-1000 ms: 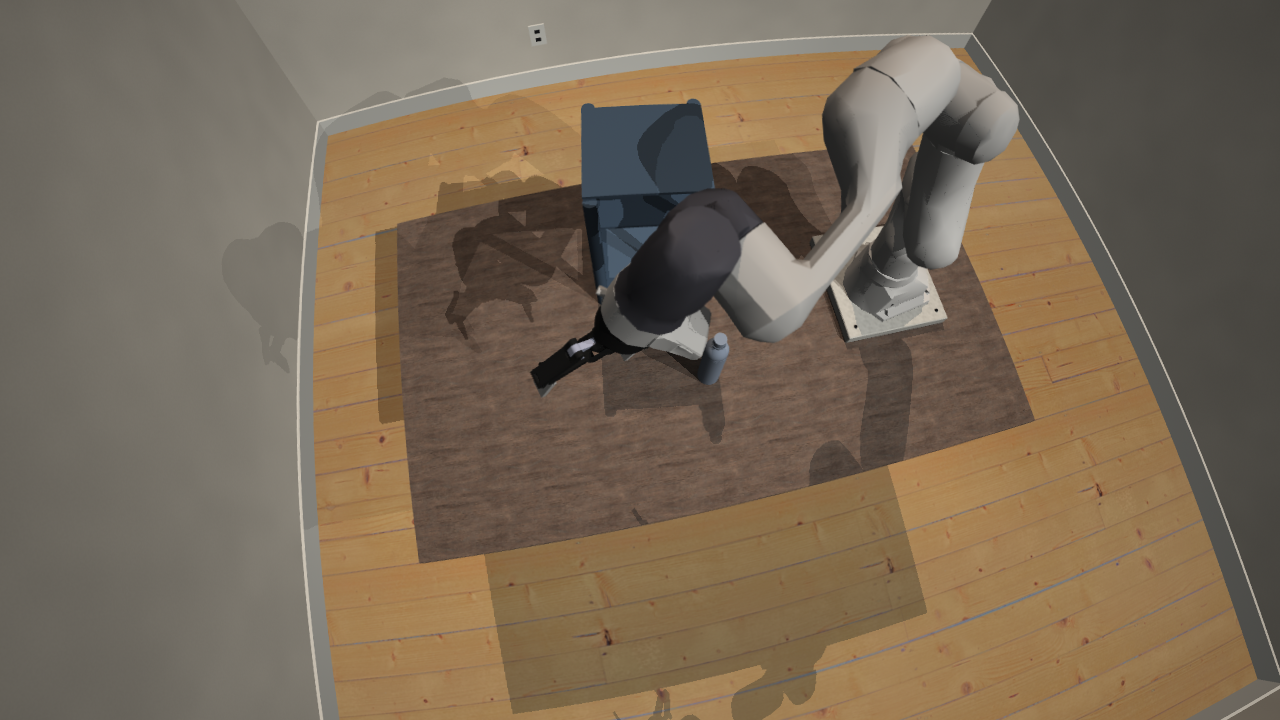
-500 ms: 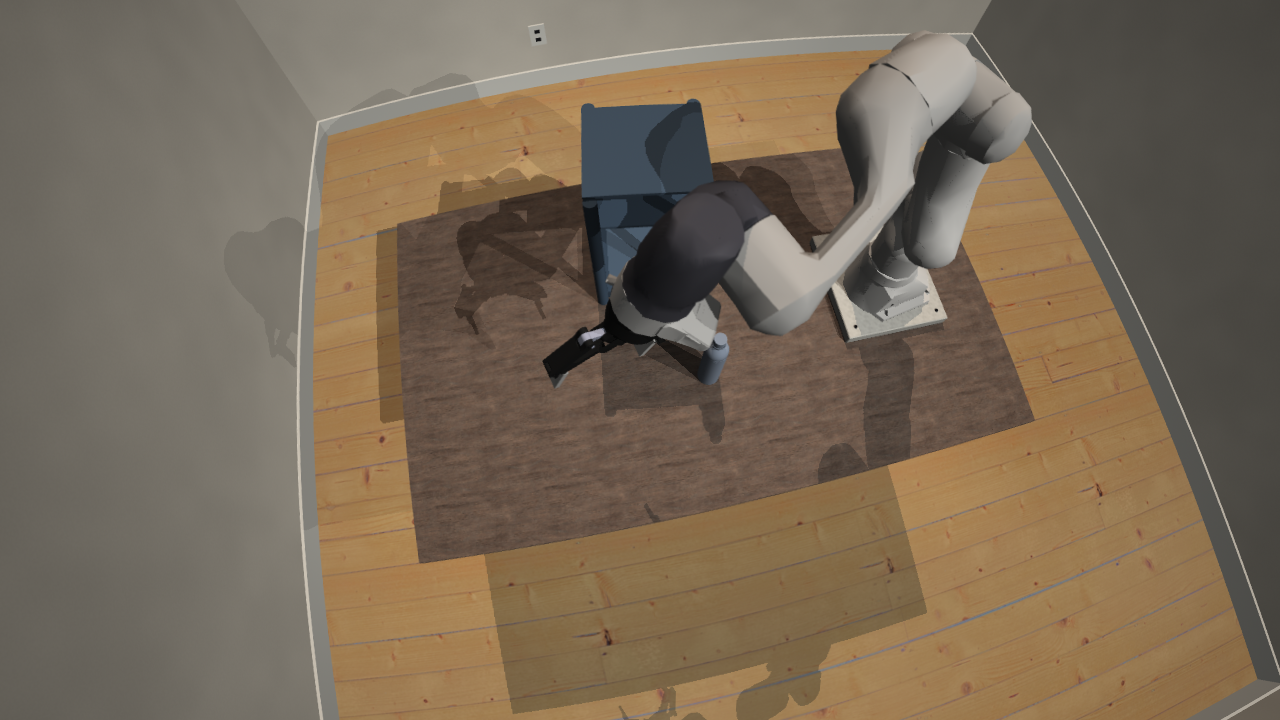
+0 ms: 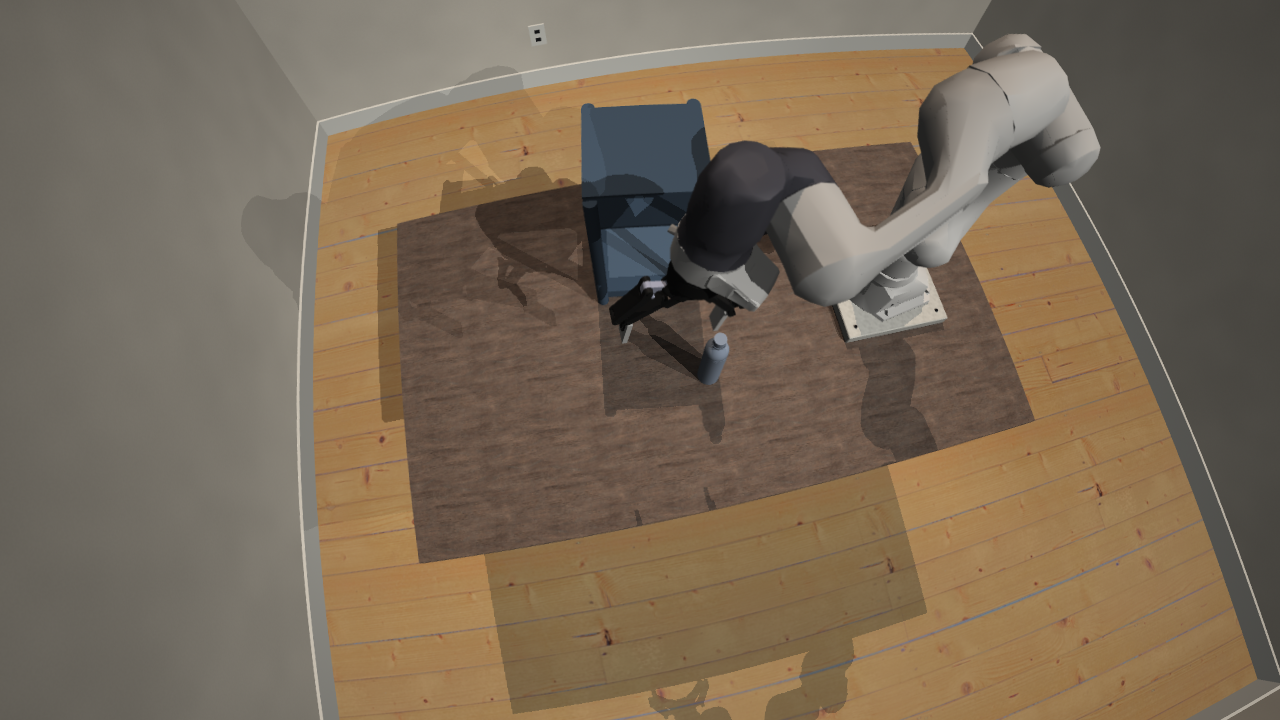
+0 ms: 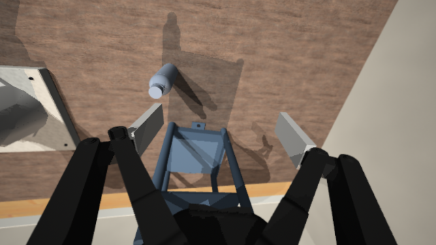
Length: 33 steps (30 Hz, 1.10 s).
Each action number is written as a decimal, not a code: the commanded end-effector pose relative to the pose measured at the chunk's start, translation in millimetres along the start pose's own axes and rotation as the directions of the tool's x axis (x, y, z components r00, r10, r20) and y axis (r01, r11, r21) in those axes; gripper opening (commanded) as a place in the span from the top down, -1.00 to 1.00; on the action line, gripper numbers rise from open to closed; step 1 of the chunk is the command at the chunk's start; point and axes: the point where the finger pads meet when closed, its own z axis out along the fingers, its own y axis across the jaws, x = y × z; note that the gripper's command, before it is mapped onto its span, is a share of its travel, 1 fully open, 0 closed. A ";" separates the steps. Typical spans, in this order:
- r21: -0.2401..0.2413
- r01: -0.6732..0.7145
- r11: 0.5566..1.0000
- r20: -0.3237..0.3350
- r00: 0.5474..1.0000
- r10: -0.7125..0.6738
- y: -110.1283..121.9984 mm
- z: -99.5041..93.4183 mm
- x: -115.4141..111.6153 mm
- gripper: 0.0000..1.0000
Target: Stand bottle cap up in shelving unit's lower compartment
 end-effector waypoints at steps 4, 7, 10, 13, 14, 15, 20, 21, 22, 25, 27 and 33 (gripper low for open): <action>0.100 -0.072 0.992 -0.021 0.997 0.074 -67.7 -3.0 -10.7 -1.00; 0.134 -0.115 0.984 -0.009 0.993 0.117 -92.4 -3.9 -16.0 -1.00; 0.152 -0.138 0.979 0.000 0.990 0.140 -105.8 -4.1 -18.8 -1.00; 0.154 -0.141 0.978 0.001 0.990 0.143 -107.6 -4.2 -19.2 -1.00; 0.154 -0.141 0.978 0.001 0.990 0.143 -107.6 -4.2 -19.2 -1.00; 0.154 -0.141 0.978 0.001 0.990 0.143 -107.7 -4.2 -19.2 -1.00; 0.154 -0.141 0.978 0.001 0.990 0.143 -107.7 -4.2 -19.2 -1.00; 0.154 -0.141 0.978 0.001 0.990 0.143 -107.7 -4.2 -19.2 -1.00; 0.154 -0.141 0.978 0.001 0.990 0.143 -107.7 -4.2 -19.2 -1.00; 0.154 -0.141 0.978 0.001 0.990 0.143 -107.7 -4.2 -19.2 -1.00; 0.154 -0.141 0.978 0.001 0.990 0.143 -107.7 -4.2 -19.2 -1.00; 0.154 -0.141 0.978 0.001 0.990 0.143 -107.7 -4.2 -19.2 -1.00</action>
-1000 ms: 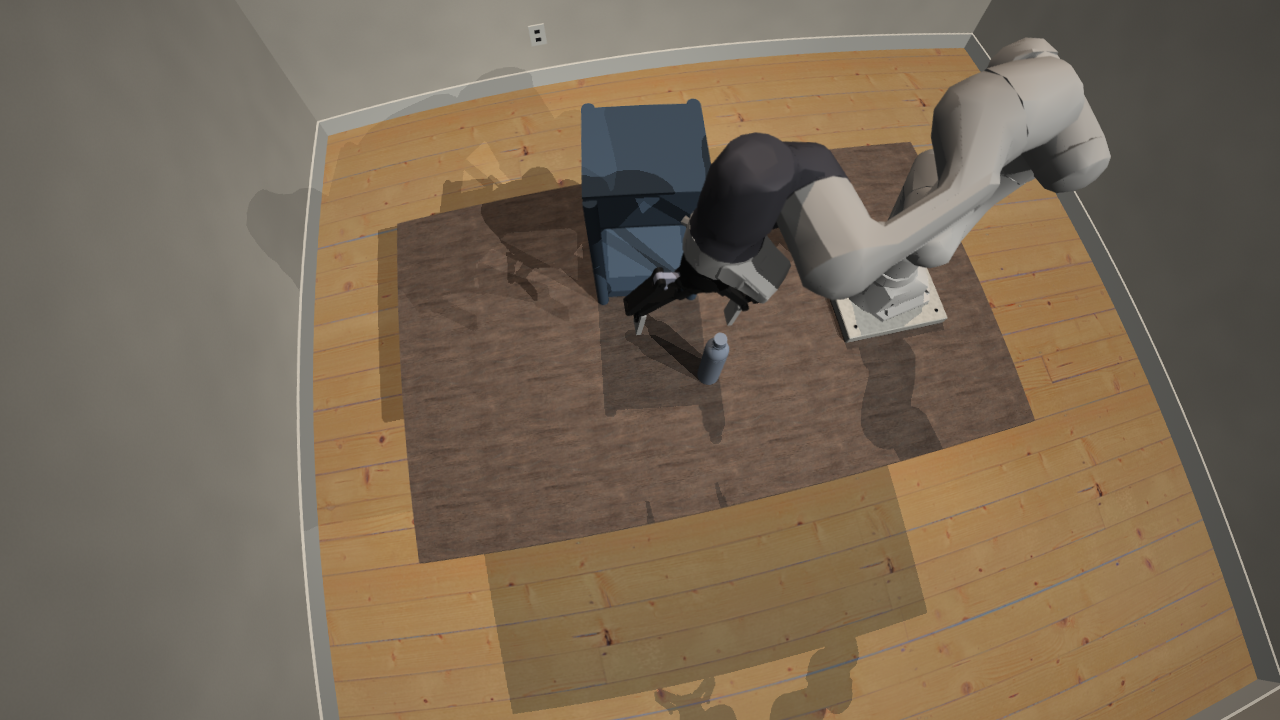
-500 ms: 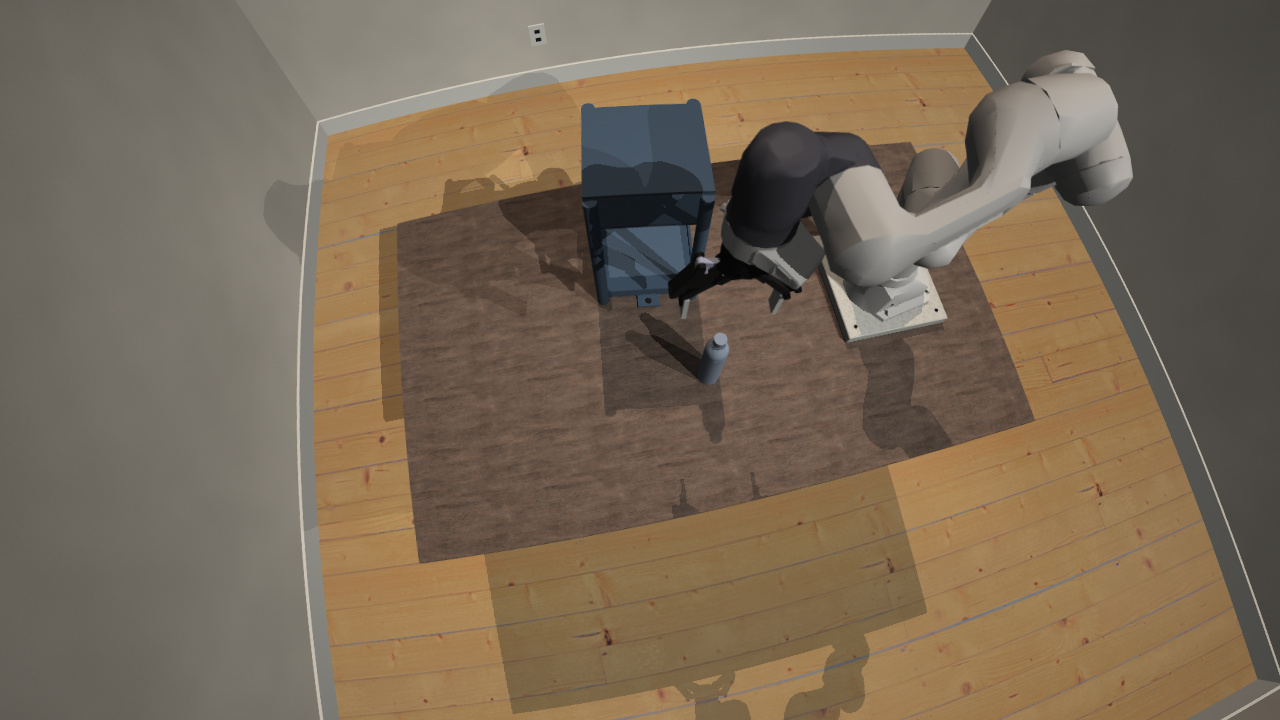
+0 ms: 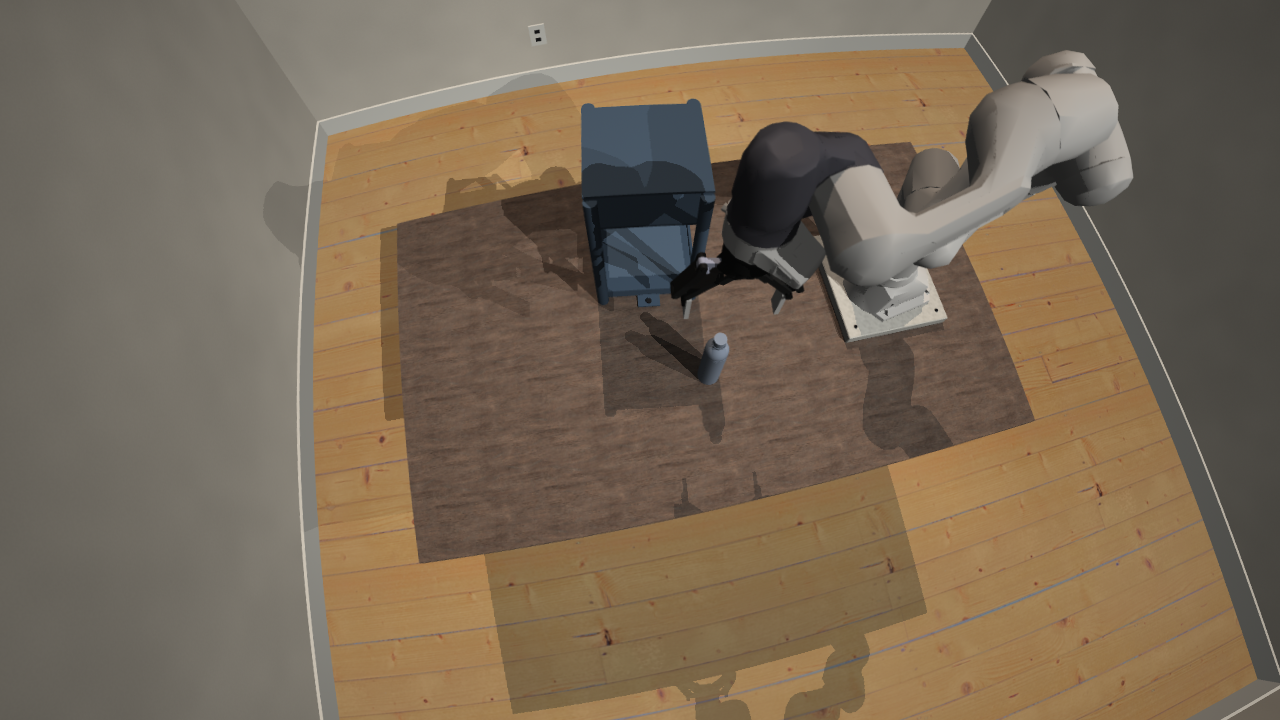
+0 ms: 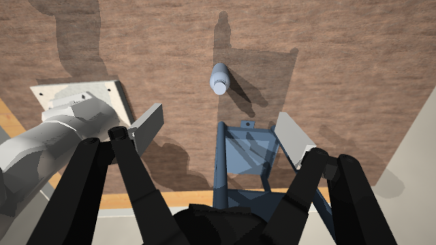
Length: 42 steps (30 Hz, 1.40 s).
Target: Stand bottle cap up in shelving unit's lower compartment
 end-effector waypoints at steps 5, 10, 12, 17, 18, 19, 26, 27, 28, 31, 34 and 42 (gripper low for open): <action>0.003 -0.004 1.000 0.003 1.000 0.004 -1.5 0.6 -0.8 0.20; -0.003 -0.001 1.000 0.061 0.998 0.001 0.8 1.3 -5.5 0.20; -0.008 0.002 1.000 0.111 0.994 -0.001 2.7 1.6 -9.4 0.20; -0.016 0.008 1.000 0.216 0.976 -0.004 6.2 1.2 -16.9 0.20; -0.019 0.010 1.000 0.258 0.966 -0.005 7.4 0.7 -19.7 0.20; -0.022 0.013 1.000 0.303 0.953 -0.006 8.6 0.0 -22.5 0.20; -0.030 0.025 0.999 0.513 0.858 -0.006 12.7 -5.5 -32.2 0.20; -0.030 0.026 0.999 0.538 0.843 -0.006 13.0 -6.3 -32.9 0.20; -0.030 0.028 0.999 0.561 0.828 -0.006 13.3 -7.1 -33.5 0.20; -0.030 0.030 0.999 0.608 0.794 -0.005 13.6 -8.7 -34.4 0.20; -0.030 0.032 0.999 0.681 0.732 -0.004 13.8 -11.3 -34.9 0.20; -0.022 0.034 0.999 0.843 0.538 0.001 11.8 -15.2 -30.4 0.20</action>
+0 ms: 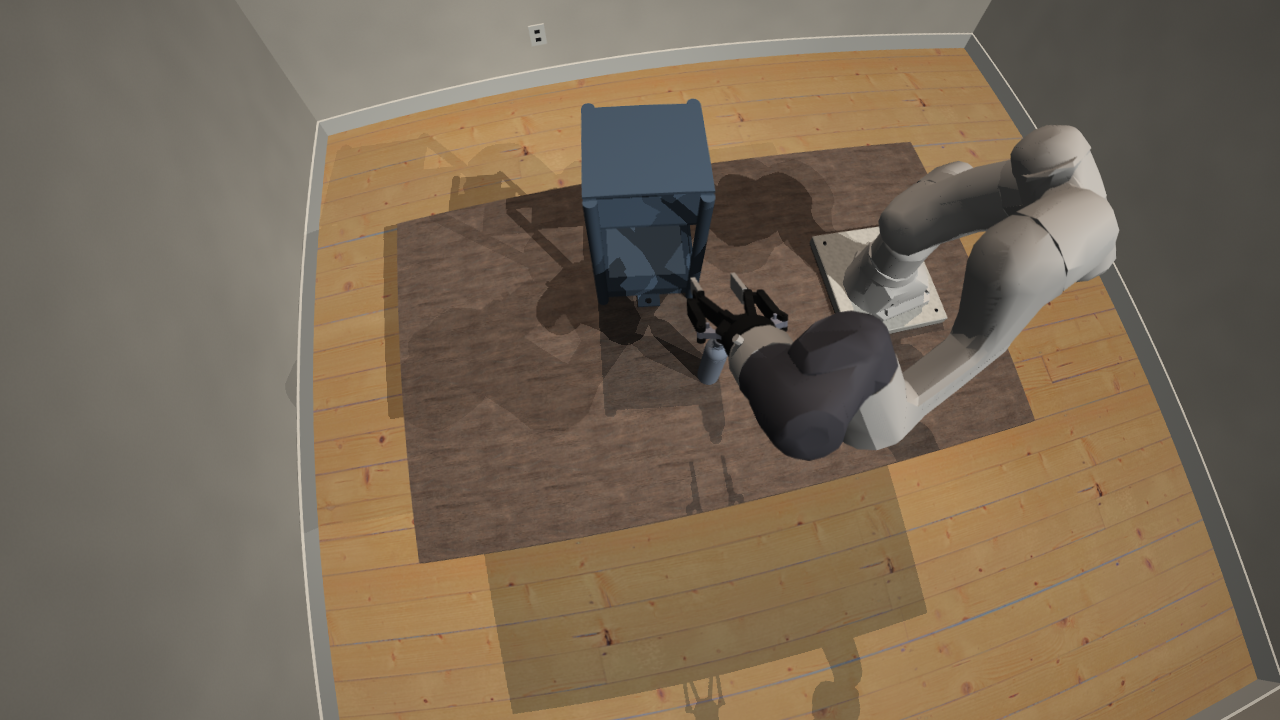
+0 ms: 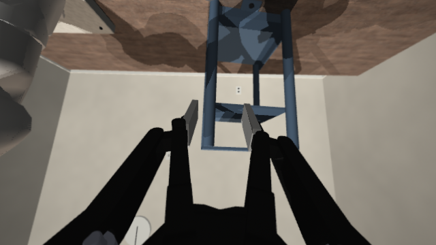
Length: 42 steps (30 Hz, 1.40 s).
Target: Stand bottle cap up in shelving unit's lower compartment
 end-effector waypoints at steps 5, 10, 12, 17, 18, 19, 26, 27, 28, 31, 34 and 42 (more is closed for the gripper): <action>0.063 -0.030 0.998 0.301 0.954 0.010 -11.3 -6.0 0.1 0.20; 0.074 -0.030 0.997 0.432 0.902 -0.005 -14.1 -8.8 8.7 0.20; 0.081 -0.031 0.996 0.500 0.866 -0.014 -16.0 -9.5 14.8 0.20; 0.094 -0.035 0.995 0.602 0.798 -0.029 -19.3 -9.1 26.4 0.20; 0.095 -0.035 0.995 0.612 0.790 -0.031 -19.7 -8.9 27.7 0.20; 0.097 -0.036 0.995 0.620 0.784 -0.032 -20.0 -8.8 28.8 0.20; 0.098 -0.036 0.994 0.631 0.775 -0.034 -20.4 -8.5 30.3 0.20; 0.098 -0.036 0.994 0.631 0.775 -0.034 -20.4 -8.5 30.3 0.20; 0.098 -0.036 0.994 0.631 0.775 -0.034 -20.4 -8.5 30.3 0.20; 0.098 -0.036 0.994 0.631 0.775 -0.034 -20.4 -8.4 30.4 0.20; 0.098 -0.036 0.994 0.631 0.775 -0.034 -20.4 -8.2 30.7 0.20; 0.098 -0.036 0.994 0.631 0.775 -0.034 -20.5 -6.8 32.4 0.20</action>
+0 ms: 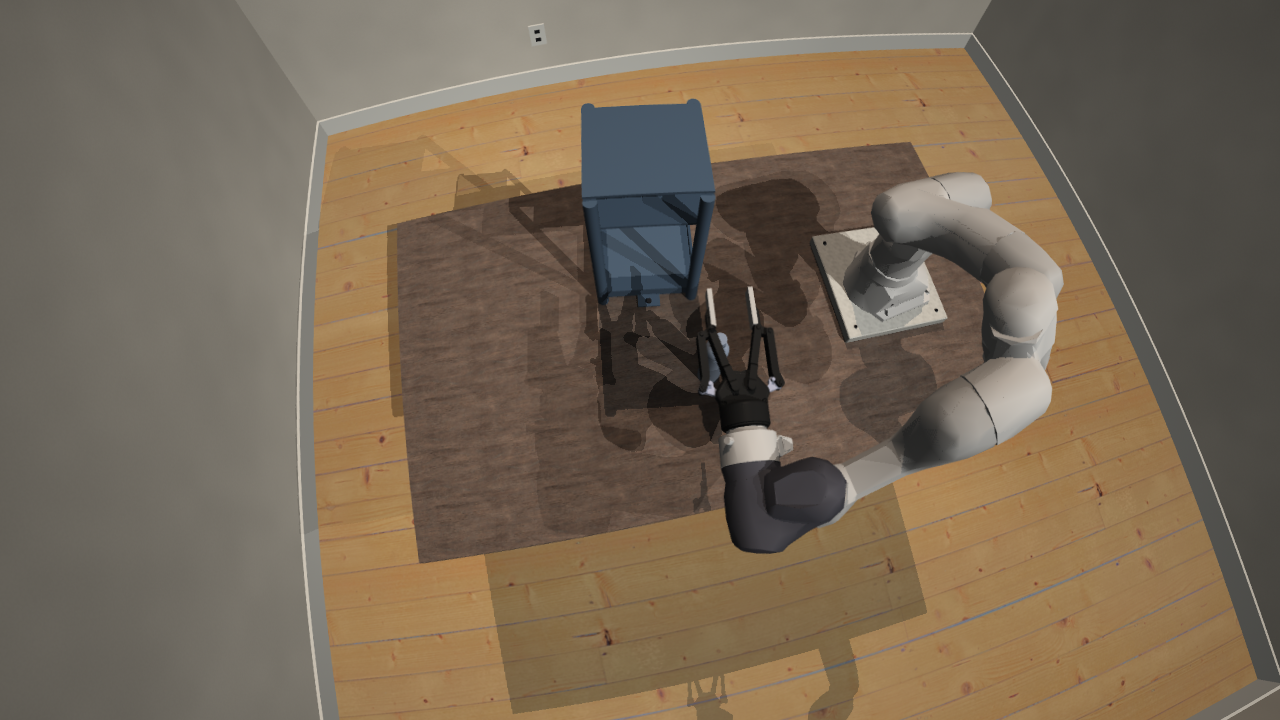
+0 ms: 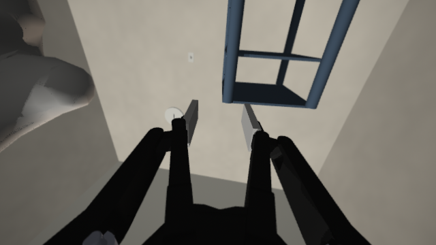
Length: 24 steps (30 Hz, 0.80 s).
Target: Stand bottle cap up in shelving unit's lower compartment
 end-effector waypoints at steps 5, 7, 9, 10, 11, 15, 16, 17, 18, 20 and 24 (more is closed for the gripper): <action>0.001 0.005 1.000 0.003 1.000 -0.005 -0.4 -0.4 4.2 0.20; 0.001 0.005 1.000 0.003 1.000 -0.005 -0.4 -0.4 6.1 0.20; 0.001 0.005 1.000 0.003 1.000 -0.005 -0.4 -0.4 8.4 0.20; 0.001 0.005 1.000 0.003 1.000 -0.005 -0.4 -0.4 9.6 0.20; 0.001 0.005 1.000 0.003 1.000 -0.005 -0.4 -0.4 10.9 0.20; 0.001 0.005 1.000 0.003 1.000 -0.005 -0.4 -0.4 15.3 0.20; 0.001 0.005 1.000 0.003 1.000 -0.005 -0.4 -0.4 15.3 0.20; 0.001 0.005 1.000 0.003 1.000 -0.005 -0.4 -0.4 17.0 0.20; 0.001 0.005 1.000 0.003 1.000 -0.005 -0.4 -0.4 18.7 0.20; 0.001 0.005 1.000 0.003 1.000 -0.005 -0.4 -0.4 22.3 0.20; 0.001 0.005 1.000 0.003 1.000 -0.005 -0.5 -0.4 30.5 0.20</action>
